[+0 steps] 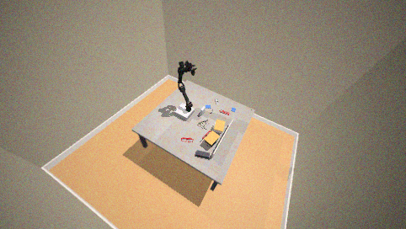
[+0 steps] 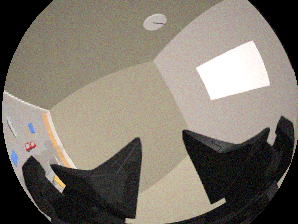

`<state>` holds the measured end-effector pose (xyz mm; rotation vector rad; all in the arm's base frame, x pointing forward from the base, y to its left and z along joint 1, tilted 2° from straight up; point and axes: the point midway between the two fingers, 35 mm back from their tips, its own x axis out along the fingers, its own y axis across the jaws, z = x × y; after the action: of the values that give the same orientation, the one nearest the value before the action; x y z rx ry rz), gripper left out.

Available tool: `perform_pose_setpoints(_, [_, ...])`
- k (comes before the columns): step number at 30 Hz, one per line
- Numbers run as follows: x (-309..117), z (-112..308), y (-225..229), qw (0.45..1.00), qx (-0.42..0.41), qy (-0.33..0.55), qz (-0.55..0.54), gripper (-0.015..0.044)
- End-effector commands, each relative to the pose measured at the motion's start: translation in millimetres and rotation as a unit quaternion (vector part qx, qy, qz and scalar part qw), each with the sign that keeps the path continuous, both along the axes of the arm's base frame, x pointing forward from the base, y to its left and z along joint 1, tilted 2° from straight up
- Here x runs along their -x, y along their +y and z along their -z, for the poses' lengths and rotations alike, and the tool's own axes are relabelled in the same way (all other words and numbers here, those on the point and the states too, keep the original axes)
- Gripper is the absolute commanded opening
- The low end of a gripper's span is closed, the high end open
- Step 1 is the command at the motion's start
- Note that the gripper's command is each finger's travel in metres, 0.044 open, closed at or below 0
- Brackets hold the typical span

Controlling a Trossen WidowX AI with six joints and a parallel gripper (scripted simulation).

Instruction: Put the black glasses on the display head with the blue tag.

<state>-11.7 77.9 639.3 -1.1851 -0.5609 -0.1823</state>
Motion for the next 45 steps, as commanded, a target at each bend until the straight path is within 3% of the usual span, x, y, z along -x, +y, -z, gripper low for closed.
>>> perform_pose_setpoints(1, [-49,12,-26,0.994,-0.086,0.065,0.004,0.0200])
perform_pose_setpoints(8, [-128,41,-65,0.949,-0.265,0.166,-0.031,0.0200])
perform_pose_setpoints(12, [-183,74,-91,0.886,-0.399,0.231,-0.039,0.0200])
perform_pose_setpoints(18, [-255,141,-124,0.748,-0.590,0.302,-0.021,0.0200])
perform_pose_setpoints(25, [-314,243,-155,0.540,-0.771,0.334,0.052,0.0200])
perform_pose_setpoints(35, [-344,401,-172,0.212,-0.917,0.259,0.217,0.0200])
perform_pose_setpoints(45, [-308,536,-158,-0.044,-0.913,0.080,0.398,0.0200])
